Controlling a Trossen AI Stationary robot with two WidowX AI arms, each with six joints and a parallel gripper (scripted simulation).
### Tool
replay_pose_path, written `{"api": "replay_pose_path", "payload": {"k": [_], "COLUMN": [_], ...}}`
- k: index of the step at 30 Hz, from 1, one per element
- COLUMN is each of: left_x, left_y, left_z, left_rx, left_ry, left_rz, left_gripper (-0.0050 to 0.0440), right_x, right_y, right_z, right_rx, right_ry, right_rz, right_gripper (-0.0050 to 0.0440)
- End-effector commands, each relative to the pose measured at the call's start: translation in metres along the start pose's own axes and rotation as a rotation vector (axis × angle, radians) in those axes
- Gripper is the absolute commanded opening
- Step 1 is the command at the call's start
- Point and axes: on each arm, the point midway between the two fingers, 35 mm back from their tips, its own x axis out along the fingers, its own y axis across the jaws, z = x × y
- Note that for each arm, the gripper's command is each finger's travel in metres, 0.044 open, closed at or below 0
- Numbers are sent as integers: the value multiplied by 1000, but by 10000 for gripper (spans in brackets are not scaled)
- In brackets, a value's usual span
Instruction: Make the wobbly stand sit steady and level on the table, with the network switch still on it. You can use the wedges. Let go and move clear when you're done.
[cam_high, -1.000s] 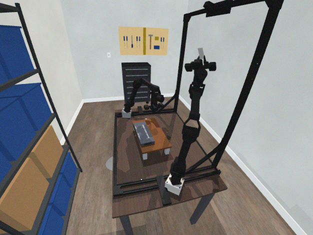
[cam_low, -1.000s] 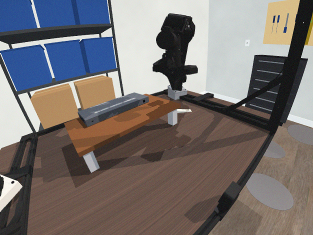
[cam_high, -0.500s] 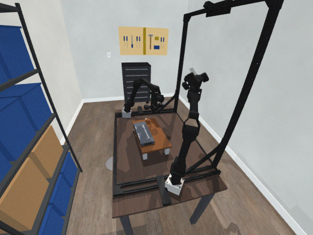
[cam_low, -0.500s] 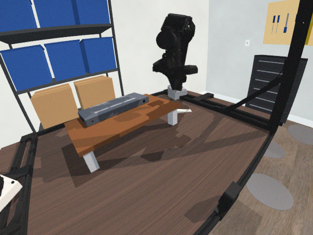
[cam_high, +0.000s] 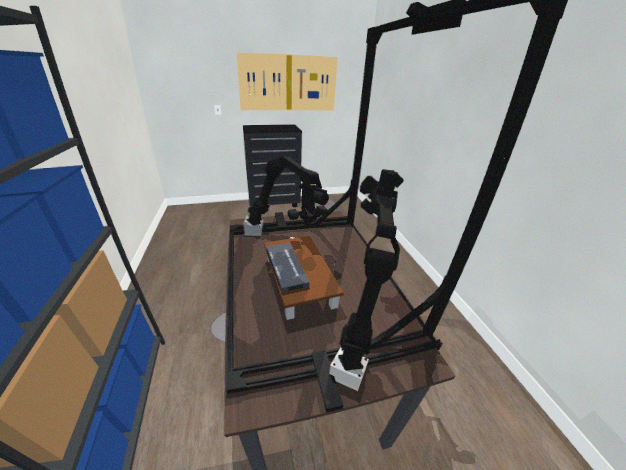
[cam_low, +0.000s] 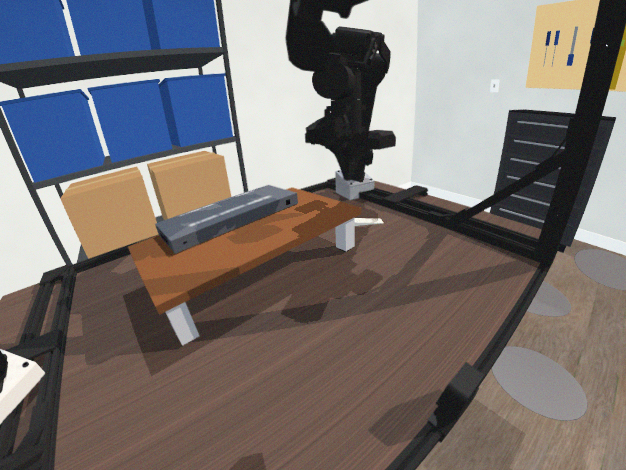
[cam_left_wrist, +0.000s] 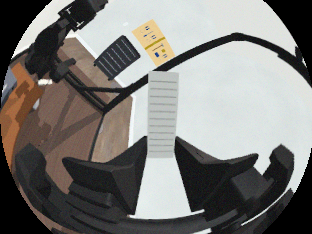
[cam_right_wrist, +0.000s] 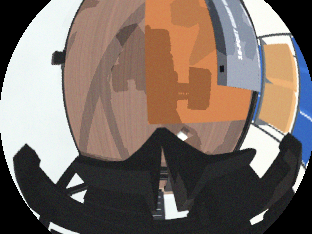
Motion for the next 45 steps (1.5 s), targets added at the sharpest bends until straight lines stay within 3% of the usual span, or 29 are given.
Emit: {"api": "replay_pose_path", "payload": {"k": [1, 3, 13, 20, 30, 37, 45], "left_x": [1, 2, -7, -9, -68, -71, -136], "left_y": [7, 13, 136, 140, 245, 246, 302], "left_z": [-4, -7, -77, -80, -140, -141, -175], "left_rx": [-28, -33, -369, -373, -685, -685, -879], "left_ry": [19, 23, 182, 182, 188, 184, 82], "left_rz": [17, 39, 474, 495, 985, 1000, 1382], "left_gripper": [0, 0, 0, 0, 0, 0, 0], "right_x": [0, 0, 0, 0, 0, 0, 0], "right_y": [0, 0, 0, 0, 0, 0, 0], "right_z": [0, 0, 0, 0, 0, 0, 0], "right_rx": [0, 0, 0, 0, 0, 0, 0], "right_ry": [0, 0, 0, 0, 0, 0, 0], "right_rz": [0, 0, 0, 0, 0, 0, 0], "right_gripper": [0, 0, 0, 0, 0, 0, 0]}}
